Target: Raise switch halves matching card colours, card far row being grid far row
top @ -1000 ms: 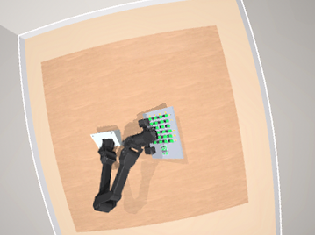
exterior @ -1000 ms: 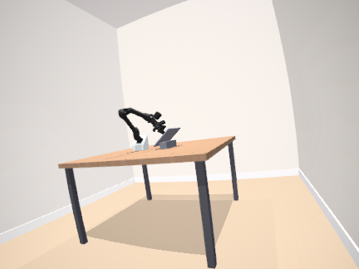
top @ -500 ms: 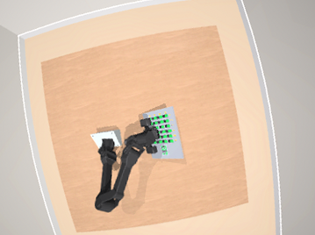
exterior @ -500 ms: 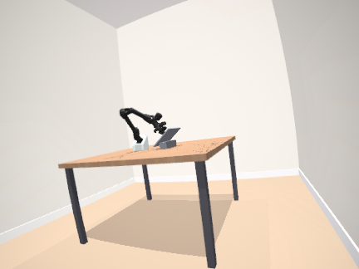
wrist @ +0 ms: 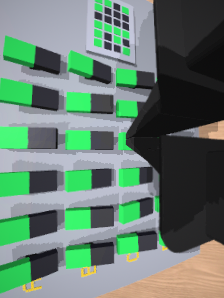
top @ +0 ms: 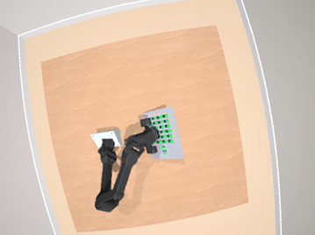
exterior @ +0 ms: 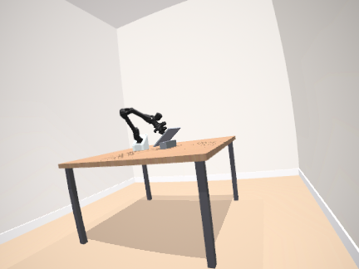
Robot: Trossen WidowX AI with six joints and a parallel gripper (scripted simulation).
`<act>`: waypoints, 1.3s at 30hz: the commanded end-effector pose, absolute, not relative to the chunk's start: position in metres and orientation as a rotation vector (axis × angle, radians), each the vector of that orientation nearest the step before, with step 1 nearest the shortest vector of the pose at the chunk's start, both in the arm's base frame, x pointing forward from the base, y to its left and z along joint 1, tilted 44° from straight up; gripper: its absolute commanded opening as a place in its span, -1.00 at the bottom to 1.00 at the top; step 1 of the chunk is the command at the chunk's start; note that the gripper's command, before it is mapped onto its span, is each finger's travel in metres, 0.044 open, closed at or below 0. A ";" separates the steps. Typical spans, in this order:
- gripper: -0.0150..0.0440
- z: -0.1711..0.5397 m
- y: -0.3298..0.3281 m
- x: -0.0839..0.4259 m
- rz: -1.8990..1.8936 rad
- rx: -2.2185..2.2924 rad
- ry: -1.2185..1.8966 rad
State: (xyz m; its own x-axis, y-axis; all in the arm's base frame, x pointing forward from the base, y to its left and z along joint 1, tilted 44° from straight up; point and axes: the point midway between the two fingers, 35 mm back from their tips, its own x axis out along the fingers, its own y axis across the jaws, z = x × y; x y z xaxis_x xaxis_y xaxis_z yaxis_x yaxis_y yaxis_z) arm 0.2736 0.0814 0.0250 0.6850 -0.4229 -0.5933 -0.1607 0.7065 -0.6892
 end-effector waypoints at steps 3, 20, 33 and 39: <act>-0.49 0.024 0.082 0.274 -0.160 -0.793 0.825; -0.49 0.023 0.081 0.276 -0.160 -0.793 0.825; -0.49 0.022 0.080 0.277 -0.160 -0.793 0.825; -0.49 0.021 0.080 0.278 -0.160 -0.793 0.825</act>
State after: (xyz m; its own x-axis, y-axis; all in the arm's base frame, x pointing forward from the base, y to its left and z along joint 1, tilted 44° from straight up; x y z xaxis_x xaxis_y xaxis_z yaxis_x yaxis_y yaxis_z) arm 0.2773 0.0792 0.0220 0.6850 -0.4231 -0.5931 -0.1605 0.7064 -0.6893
